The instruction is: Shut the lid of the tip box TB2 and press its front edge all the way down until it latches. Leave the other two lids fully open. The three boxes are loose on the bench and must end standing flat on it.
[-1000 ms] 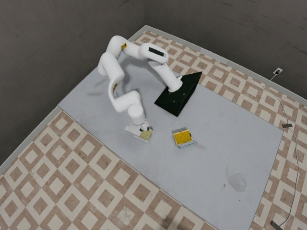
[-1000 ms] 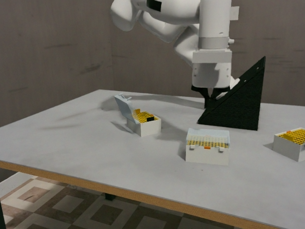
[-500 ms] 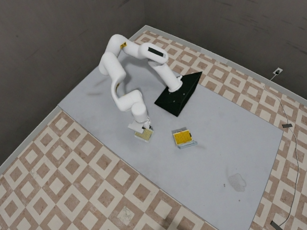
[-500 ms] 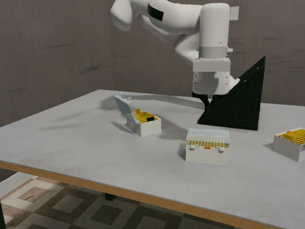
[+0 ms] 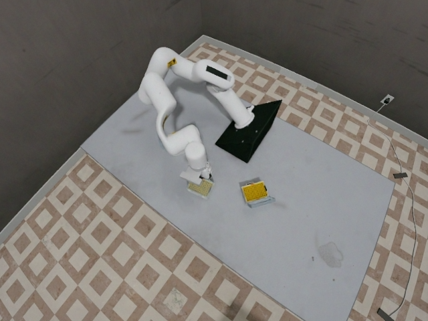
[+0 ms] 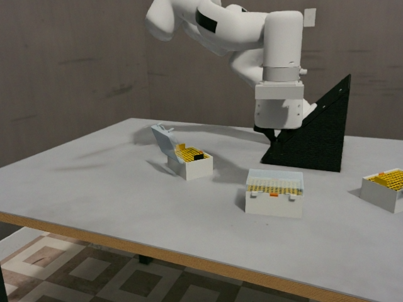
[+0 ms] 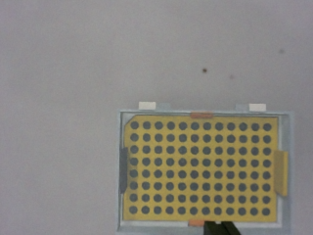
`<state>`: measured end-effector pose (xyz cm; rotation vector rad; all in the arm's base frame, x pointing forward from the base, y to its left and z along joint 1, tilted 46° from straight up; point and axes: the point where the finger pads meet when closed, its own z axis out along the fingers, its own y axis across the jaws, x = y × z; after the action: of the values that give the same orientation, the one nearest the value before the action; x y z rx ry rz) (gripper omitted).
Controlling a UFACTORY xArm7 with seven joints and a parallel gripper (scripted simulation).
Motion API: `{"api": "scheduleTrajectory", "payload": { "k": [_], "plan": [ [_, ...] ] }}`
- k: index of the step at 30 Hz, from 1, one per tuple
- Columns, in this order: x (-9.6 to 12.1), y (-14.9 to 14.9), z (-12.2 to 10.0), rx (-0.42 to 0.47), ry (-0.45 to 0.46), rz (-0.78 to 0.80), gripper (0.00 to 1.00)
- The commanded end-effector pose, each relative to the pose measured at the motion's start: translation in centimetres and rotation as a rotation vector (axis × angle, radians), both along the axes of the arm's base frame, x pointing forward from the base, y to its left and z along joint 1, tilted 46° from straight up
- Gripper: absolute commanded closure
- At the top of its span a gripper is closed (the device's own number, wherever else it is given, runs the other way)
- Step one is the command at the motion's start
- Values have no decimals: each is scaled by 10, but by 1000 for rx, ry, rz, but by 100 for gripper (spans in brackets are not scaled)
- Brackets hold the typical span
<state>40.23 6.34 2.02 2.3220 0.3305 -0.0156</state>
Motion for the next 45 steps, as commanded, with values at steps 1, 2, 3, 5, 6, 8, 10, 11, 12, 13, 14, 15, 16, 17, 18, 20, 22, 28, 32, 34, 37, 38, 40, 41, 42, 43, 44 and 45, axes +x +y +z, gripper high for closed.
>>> {"api": "scheduleTrajectory", "payload": {
  "k": [1, 2, 3, 5, 6, 8, 10, 11, 12, 13, 14, 15, 16, 17, 18, 20, 22, 28, 32, 34, 37, 38, 40, 41, 42, 43, 44, 45],
  "plan": [
    [1, 2, 1, 2, -2, 3, 100],
    [1, 2, 1, 2, -2, 3, 100],
    [1, 2, 1, 2, -2, 3, 100],
    [1, 1, 0, 2, -2, 3, 100],
    [1, 0, -2, 2, -2, 3, 100],
    [1, -3, -4, 2, -2, 3, 100],
    [2, -5, -6, 2, -2, 3, 100],
    [2, -6, -7, 2, -2, 3, 100],
    [2, -8, -9, 2, -2, 3, 100],
    [2, -9, -10, 2, -2, 3, 100],
    [2, -10, -11, 2, -2, 3, 100],
    [2, -11, -12, 2, -2, 3, 100],
    [2, -12, -13, 2, -2, 3, 100],
    [3, -13, -14, 2, -2, 3, 100],
    [3, -15, -16, 2, -2, 3, 100],
    [3, -16, -17, 2, -2, 3, 100],
    [3, -17, -18, 2, -2, 3, 100],
    [3, -19, -20, 2, -2, 3, 100],
    [3, -19, -20, 2, -2, 3, 100],
    [3, -20, -21, 2, -2, 3, 100],
    [3, -20, -21, 2, -2, 3, 100],
    [3, -20, -21, 2, -2, 3, 100],
    [4, -21, -22, 2, -2, 3, 100],
    [4, -21, -22, 2, -2, 3, 100],
    [4, -21, -22, 2, -2, 3, 100],
    [4, -21, -22, 2, -2, 3, 100],
    [4, -22, -23, 2, -2, 3, 100],
    [4, -22, -23, 2, -2, 3, 100]
  ]
}}
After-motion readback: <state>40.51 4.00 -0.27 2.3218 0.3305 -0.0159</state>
